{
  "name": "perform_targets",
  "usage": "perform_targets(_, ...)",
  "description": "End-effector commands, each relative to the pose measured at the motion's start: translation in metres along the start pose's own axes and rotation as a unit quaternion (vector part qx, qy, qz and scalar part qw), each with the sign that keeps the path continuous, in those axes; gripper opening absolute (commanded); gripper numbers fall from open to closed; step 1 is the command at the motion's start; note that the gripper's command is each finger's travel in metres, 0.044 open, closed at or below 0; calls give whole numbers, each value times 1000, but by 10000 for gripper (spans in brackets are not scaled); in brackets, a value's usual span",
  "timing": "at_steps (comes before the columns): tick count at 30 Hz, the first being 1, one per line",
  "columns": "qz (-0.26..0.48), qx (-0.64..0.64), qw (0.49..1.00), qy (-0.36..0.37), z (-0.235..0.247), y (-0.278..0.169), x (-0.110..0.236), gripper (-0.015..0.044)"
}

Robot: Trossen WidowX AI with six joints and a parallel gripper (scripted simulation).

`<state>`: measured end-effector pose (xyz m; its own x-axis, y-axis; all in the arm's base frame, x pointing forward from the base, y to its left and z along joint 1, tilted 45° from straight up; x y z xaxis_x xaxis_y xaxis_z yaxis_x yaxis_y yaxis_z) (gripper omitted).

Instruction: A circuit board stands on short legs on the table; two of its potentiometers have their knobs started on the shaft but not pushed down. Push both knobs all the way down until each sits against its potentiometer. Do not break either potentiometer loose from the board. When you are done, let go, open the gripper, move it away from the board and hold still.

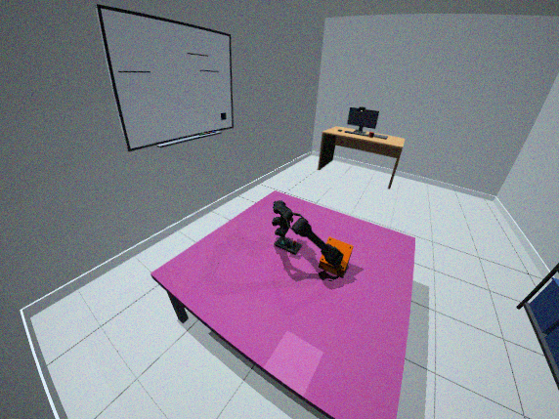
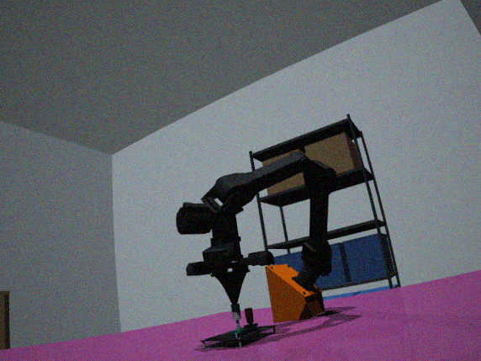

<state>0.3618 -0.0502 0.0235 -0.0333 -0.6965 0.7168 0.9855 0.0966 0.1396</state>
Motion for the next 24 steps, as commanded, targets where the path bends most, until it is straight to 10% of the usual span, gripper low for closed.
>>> perform_targets(1,1,-2,1000,2,0,-1,0,0)
perform_targets(24,0,-2,1000,2,0,-1,-9,0)
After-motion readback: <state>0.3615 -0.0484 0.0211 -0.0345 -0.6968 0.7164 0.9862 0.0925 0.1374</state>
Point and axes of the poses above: the point midway between the two fingers, 35 mm back from their tips, its own x axis back along the fingers, its own z axis across the jaws, y = z × x, the point moved 2 cm from there along x, back along the fingers, and after that the axes turned 1 degree about -x, right-handed, at the moved point
